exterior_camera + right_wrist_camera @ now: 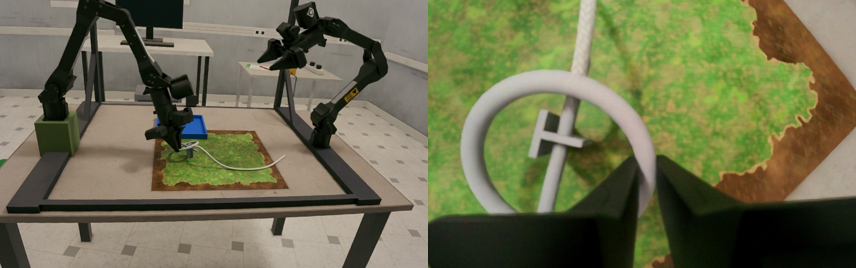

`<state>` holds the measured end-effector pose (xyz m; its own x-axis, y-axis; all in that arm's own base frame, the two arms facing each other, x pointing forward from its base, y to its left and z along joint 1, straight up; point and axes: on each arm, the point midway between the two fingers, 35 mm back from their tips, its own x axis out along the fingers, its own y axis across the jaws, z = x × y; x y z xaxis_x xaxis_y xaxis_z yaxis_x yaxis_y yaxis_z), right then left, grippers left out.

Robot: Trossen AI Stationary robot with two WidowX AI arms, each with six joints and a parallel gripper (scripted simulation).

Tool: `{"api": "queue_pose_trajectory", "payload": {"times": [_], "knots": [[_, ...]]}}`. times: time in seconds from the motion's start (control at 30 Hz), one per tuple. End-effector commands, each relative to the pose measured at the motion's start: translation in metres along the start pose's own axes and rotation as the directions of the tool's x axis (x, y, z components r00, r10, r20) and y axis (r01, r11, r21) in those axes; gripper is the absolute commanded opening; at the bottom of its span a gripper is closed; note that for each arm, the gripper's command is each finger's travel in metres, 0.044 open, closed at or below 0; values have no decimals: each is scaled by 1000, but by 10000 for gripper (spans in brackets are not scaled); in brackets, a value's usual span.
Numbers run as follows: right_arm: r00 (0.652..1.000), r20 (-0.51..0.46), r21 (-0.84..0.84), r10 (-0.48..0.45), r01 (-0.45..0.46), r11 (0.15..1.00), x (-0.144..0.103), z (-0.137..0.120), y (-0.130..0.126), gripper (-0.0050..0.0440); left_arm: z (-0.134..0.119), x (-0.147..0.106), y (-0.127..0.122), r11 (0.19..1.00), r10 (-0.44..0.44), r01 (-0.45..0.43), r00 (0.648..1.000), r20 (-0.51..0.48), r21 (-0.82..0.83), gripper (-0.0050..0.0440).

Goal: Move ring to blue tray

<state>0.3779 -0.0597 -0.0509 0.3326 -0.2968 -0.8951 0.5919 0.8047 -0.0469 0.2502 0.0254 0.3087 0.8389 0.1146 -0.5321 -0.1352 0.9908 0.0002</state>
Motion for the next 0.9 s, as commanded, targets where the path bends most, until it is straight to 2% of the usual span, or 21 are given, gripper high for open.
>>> {"api": "queue_pose_trajectory", "payload": {"times": [0.0,0.43,0.67,0.77,0.87], "knots": [[998,57,26,26,-28,999,-14,18,6,1,6,-4,1,1000,2,-2,1000,19,-3,440],[998,48,30,35,-36,999,-16,22,7,1,6,-4,1,1000,2,-2,1000,19,-3,440],[993,-113,19,41,-39,999,-15,24,4,1,6,-4,1,1000,2,-2,1000,19,-3,440],[986,-162,20,48,-45,999,-18,27,3,1,6,-4,1,1000,2,-2,1000,19,-3,440],[985,-168,21,49,-46,999,-18,27,3,1,6,-4,1,1000,2,-2,1000,19,-3,440]]}}
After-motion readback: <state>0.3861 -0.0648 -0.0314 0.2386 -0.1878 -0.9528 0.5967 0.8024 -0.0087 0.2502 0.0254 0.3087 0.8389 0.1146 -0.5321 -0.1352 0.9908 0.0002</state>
